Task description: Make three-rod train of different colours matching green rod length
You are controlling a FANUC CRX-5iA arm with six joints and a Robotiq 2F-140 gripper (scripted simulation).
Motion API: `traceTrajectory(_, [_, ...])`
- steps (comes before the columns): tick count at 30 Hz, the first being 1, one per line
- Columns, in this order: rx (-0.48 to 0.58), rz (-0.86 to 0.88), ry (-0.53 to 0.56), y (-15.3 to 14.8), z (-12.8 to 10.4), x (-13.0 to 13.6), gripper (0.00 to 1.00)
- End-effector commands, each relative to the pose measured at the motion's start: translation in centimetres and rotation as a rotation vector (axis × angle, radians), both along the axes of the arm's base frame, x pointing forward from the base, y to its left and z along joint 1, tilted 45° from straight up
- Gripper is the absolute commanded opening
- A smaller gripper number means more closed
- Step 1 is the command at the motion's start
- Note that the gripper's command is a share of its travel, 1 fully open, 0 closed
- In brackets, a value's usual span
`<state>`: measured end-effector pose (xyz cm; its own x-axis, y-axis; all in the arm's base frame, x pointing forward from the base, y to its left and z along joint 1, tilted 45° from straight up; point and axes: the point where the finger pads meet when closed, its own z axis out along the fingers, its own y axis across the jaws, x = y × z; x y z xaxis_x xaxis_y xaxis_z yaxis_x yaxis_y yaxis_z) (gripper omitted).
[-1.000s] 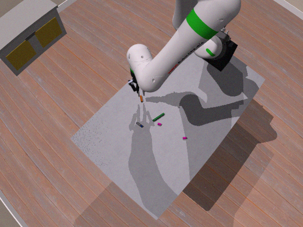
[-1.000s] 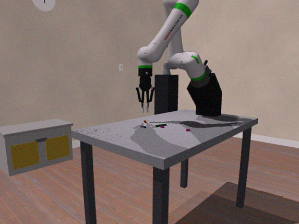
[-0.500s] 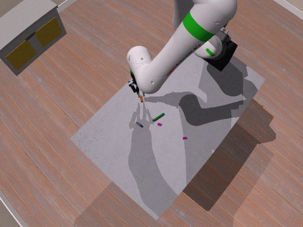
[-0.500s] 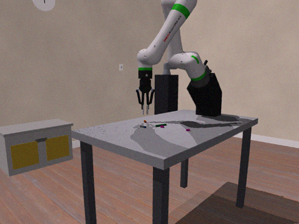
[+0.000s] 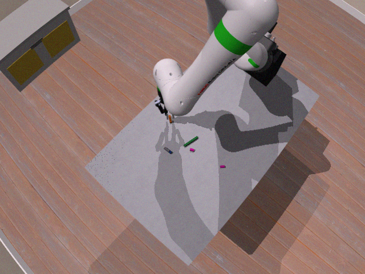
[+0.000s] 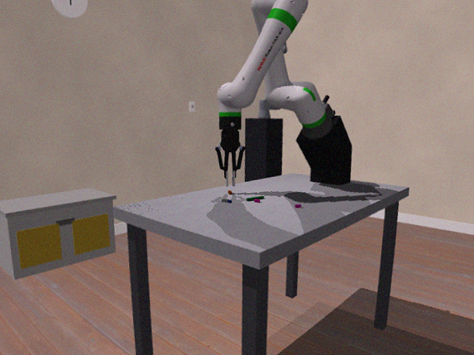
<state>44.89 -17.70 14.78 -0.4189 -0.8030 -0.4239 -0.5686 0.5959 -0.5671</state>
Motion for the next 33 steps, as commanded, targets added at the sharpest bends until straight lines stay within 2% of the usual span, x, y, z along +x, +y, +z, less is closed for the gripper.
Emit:
traceTrajectory(1, [0.0, 0.0, 0.0, -0.03, -0.23, 0.25, 0.15])
traceTrajectory(33, [0.0, 0.0, 0.0, -0.07, -1.07, 1.08, 0.15])
